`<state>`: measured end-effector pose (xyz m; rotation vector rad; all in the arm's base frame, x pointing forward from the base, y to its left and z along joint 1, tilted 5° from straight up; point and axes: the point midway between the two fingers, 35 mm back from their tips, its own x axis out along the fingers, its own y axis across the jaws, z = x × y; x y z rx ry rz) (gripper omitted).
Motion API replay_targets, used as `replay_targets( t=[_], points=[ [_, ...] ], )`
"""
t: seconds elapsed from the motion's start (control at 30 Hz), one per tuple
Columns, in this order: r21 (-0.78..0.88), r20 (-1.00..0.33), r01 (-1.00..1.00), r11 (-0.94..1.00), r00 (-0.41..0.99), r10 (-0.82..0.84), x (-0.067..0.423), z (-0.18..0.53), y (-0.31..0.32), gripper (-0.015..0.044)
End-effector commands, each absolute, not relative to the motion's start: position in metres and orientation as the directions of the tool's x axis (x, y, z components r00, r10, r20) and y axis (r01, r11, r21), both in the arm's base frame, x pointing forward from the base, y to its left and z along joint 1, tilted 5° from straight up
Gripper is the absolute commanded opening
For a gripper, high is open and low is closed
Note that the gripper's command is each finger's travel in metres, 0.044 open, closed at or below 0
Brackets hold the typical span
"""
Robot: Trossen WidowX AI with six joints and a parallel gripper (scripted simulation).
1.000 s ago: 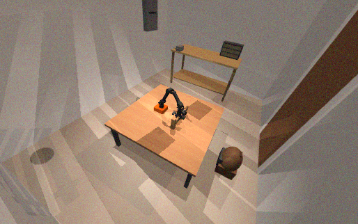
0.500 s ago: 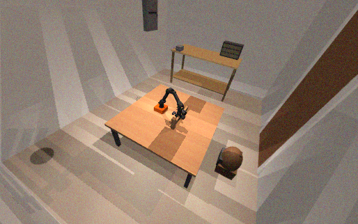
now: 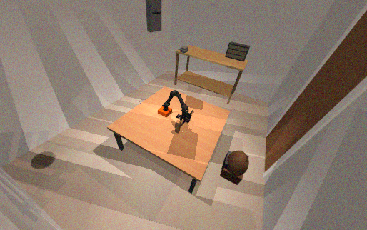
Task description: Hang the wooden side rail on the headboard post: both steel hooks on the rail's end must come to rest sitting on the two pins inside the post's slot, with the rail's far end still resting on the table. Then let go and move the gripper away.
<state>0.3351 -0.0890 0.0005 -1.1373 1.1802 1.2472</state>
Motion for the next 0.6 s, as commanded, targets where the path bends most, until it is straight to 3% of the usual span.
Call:
replay_targets(
  t=[0.0, 0.57],
  points=[
    [0.007, -0.998, -1.0, 0.011, -0.006, 0.065, 0.3391, 0.0045, -0.0912, 0.0],
    [0.007, -0.998, -1.0, 0.011, -0.006, 0.065, 0.3399, 0.0044, -0.0927, 0.0]
  ],
)
